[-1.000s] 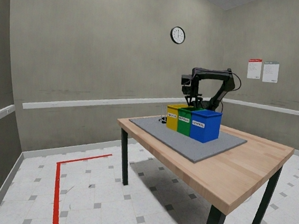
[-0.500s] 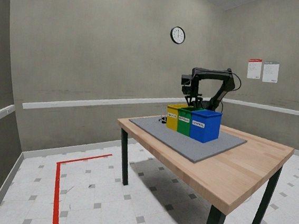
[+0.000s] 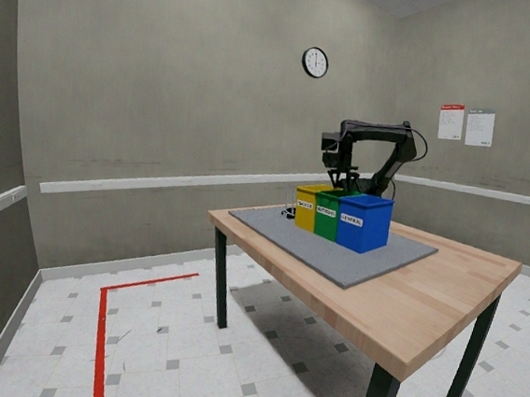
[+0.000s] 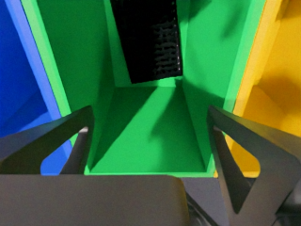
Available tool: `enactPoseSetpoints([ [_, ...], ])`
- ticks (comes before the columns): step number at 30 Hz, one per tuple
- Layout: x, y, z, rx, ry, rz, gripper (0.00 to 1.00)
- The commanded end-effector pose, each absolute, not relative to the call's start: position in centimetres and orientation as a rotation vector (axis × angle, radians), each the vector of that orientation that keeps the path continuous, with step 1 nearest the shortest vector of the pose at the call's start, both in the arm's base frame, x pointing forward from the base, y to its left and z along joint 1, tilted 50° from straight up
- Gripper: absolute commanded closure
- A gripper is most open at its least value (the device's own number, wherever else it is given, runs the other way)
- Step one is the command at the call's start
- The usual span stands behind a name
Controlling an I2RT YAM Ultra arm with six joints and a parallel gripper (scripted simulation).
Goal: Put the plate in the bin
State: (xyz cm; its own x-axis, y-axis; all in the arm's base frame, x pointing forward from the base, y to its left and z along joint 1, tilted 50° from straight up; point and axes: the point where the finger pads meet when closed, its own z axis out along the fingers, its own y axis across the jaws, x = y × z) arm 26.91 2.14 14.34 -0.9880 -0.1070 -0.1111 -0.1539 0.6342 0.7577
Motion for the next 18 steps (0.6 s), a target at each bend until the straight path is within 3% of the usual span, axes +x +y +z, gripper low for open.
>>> enactPoseSetpoints([
  [1,27.6,1.0,15.2,-0.218,2.768,1.29,0.18],
  [18,27.5,0.1,14.0,-0.221,2.776,1.283,0.18],
])
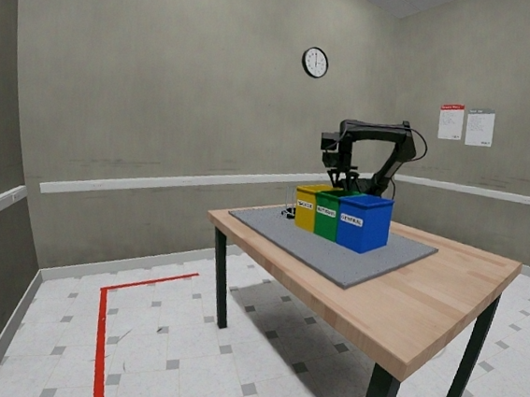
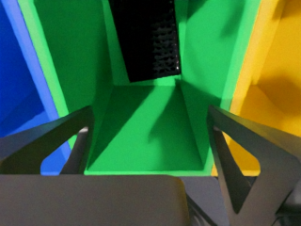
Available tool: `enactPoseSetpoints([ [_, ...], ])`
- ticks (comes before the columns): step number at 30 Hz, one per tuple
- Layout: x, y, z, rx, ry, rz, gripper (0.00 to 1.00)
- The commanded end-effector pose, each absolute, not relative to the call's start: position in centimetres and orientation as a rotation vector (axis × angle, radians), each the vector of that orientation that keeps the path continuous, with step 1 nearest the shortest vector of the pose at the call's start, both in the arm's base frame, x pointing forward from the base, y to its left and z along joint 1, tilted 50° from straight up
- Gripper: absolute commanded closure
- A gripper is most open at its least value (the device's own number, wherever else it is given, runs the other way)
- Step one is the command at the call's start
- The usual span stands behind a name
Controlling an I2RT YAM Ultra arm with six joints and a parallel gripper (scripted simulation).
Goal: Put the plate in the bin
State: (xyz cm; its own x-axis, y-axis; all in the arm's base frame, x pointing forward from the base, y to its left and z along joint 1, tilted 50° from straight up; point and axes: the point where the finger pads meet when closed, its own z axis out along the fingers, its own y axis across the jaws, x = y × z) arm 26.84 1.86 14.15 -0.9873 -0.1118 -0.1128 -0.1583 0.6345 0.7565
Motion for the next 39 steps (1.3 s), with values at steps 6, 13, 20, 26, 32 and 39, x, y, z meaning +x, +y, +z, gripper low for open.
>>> enactPoseSetpoints([
  [6,27.7,-1.3,12.4,-0.228,2.772,1.27,0.18],
  [13,27.8,-2.3,11.2,-0.224,2.762,1.275,0.18],
  [20,27.7,-3.9,9.2,-0.229,2.773,1.268,0.18],
  [26,27.6,-5.2,7.7,-0.229,2.774,1.267,0.18],
  [32,27.7,-6.1,6.6,-0.227,2.771,1.268,0.18],
  [39,27.9,-7.0,6.3,-0.235,2.755,1.242,0.18],
])
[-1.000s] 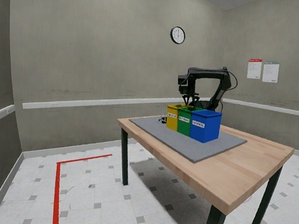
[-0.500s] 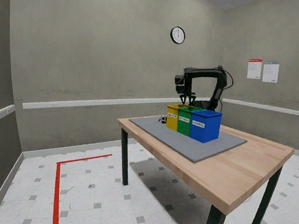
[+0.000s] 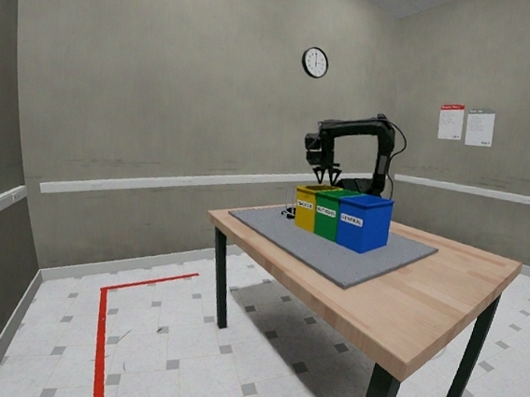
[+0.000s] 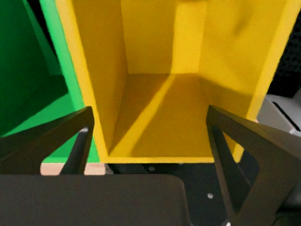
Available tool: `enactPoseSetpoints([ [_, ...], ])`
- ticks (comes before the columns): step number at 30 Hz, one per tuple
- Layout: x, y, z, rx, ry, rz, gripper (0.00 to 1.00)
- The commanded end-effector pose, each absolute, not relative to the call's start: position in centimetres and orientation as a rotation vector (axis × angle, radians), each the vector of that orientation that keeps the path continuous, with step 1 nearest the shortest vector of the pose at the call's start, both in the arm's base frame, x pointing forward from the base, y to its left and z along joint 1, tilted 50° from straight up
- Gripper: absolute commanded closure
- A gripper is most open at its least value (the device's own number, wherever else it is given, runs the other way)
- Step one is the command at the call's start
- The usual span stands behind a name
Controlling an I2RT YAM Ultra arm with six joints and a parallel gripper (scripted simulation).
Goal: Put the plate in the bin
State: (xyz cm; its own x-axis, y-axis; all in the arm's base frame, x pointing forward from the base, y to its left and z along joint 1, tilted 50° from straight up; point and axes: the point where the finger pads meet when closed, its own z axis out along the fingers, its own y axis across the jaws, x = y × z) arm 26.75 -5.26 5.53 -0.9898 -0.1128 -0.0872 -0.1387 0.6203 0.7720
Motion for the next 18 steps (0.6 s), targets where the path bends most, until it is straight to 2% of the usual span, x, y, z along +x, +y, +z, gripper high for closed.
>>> enactPoseSetpoints([
  [1,27.9,-6.9,6.67,-0.235,2.751,1.24,0.18],
  [18,27.76,-6.76,6.53,-0.221,2.756,1.264,0.18],
])
